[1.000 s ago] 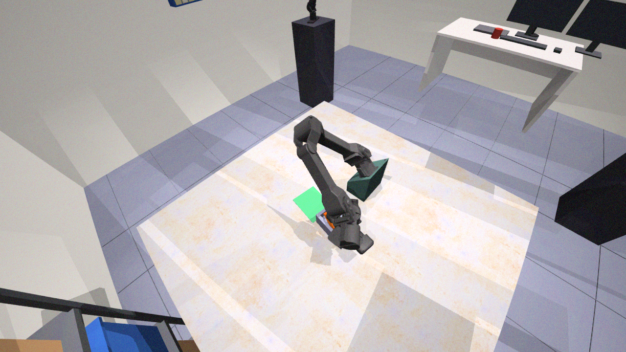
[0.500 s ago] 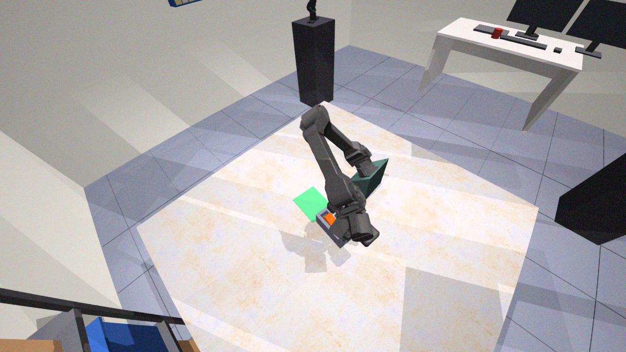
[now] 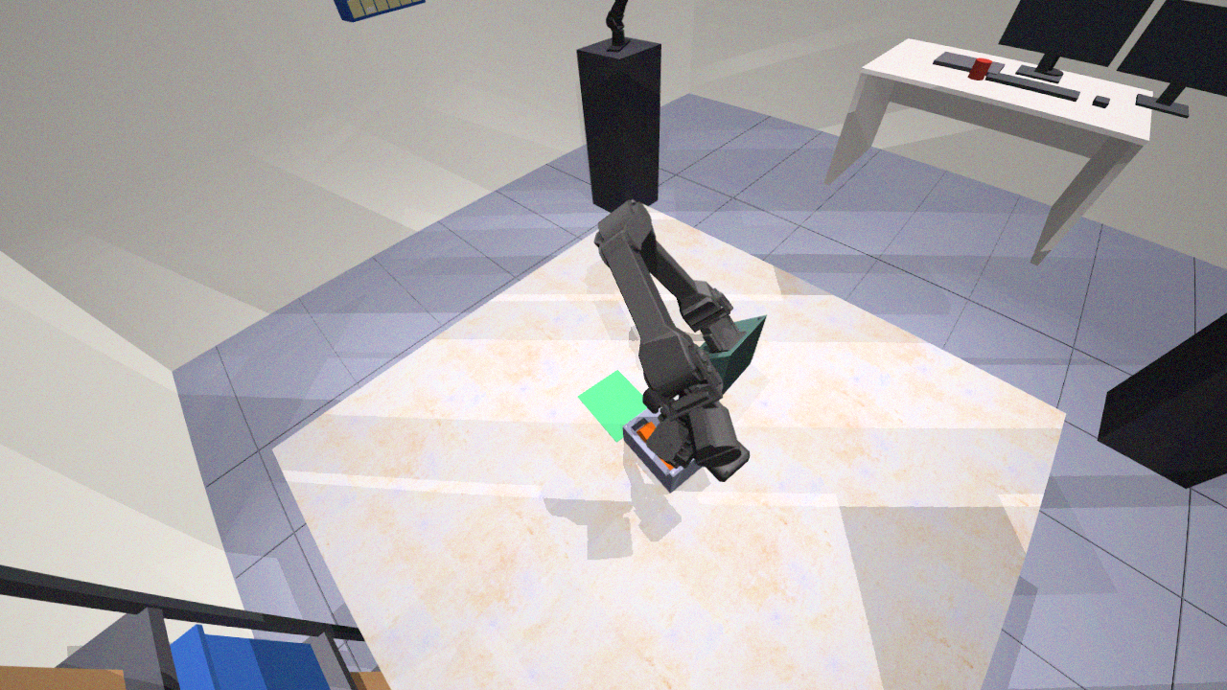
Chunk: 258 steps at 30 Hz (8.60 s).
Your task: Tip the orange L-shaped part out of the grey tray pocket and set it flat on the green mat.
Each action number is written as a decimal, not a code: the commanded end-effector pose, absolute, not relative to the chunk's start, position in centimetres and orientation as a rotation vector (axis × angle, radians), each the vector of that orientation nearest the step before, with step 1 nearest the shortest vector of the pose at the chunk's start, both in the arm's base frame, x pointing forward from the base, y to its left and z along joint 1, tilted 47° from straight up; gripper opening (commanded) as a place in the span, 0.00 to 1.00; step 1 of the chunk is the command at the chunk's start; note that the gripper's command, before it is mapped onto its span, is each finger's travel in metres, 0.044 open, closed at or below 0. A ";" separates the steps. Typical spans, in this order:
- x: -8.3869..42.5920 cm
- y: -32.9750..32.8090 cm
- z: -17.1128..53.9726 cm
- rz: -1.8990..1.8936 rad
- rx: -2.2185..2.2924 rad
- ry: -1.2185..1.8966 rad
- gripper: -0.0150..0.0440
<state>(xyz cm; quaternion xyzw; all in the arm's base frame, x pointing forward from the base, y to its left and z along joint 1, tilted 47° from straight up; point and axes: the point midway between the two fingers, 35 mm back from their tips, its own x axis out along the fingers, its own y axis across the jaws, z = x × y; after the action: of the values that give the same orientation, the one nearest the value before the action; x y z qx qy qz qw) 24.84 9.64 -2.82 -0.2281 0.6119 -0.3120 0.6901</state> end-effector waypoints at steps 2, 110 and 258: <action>24.8 9.6 -2.8 -0.695 -0.512 1.369 0.56; 24.9 1.3 -10.3 -0.717 -0.519 1.382 0.56; 25.0 -1.6 -2.4 0.546 -1.695 1.733 0.50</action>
<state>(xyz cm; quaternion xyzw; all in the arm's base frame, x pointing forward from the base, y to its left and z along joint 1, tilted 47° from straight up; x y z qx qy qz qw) 25.02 -1.56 -2.37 -0.6461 0.6600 0.2085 0.3218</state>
